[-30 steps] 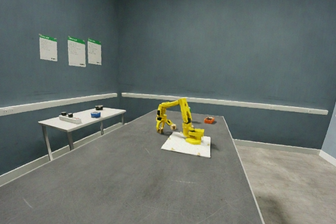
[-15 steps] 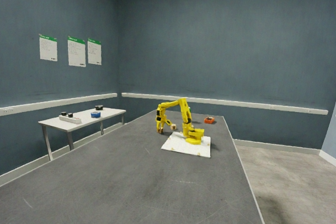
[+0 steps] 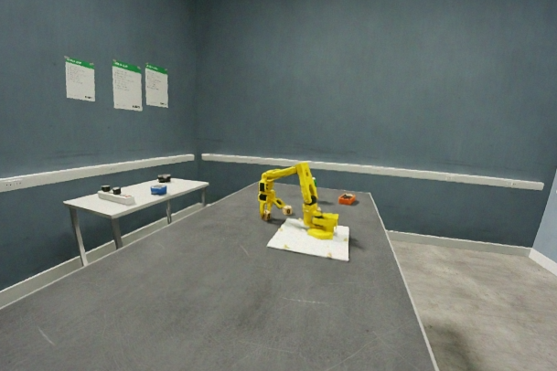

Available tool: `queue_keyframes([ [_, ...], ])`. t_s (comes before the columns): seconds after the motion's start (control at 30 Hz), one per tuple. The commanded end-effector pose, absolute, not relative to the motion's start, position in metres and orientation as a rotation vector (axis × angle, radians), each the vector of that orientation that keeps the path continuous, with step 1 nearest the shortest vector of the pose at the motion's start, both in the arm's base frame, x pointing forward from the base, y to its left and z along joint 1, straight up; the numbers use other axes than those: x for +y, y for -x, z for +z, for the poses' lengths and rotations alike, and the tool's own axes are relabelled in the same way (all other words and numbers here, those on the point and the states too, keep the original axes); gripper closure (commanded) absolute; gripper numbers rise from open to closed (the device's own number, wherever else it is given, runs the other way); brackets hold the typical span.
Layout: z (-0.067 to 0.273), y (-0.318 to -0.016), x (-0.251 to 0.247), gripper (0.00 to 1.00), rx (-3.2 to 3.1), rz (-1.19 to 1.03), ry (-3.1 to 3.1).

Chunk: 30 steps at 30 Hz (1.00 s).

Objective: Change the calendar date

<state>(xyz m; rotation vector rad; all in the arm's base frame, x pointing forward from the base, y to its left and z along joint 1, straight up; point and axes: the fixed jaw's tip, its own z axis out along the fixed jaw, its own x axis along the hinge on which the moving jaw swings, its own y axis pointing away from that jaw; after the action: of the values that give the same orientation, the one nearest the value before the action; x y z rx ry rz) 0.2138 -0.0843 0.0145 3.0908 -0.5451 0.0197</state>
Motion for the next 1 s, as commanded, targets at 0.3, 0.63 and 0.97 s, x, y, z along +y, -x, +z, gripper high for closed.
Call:
queue_keyframes([
  [0.3,0.0096,-0.2102,-0.0816,0.84,-0.554,-0.019,-3.094],
  [0.63,0.0096,-0.2102,-0.0816,0.94,-0.554,-0.019,-3.094],
  [0.97,0.0096,-0.2102,-0.0816,1.00,-0.554,-0.019,-3.094],
])
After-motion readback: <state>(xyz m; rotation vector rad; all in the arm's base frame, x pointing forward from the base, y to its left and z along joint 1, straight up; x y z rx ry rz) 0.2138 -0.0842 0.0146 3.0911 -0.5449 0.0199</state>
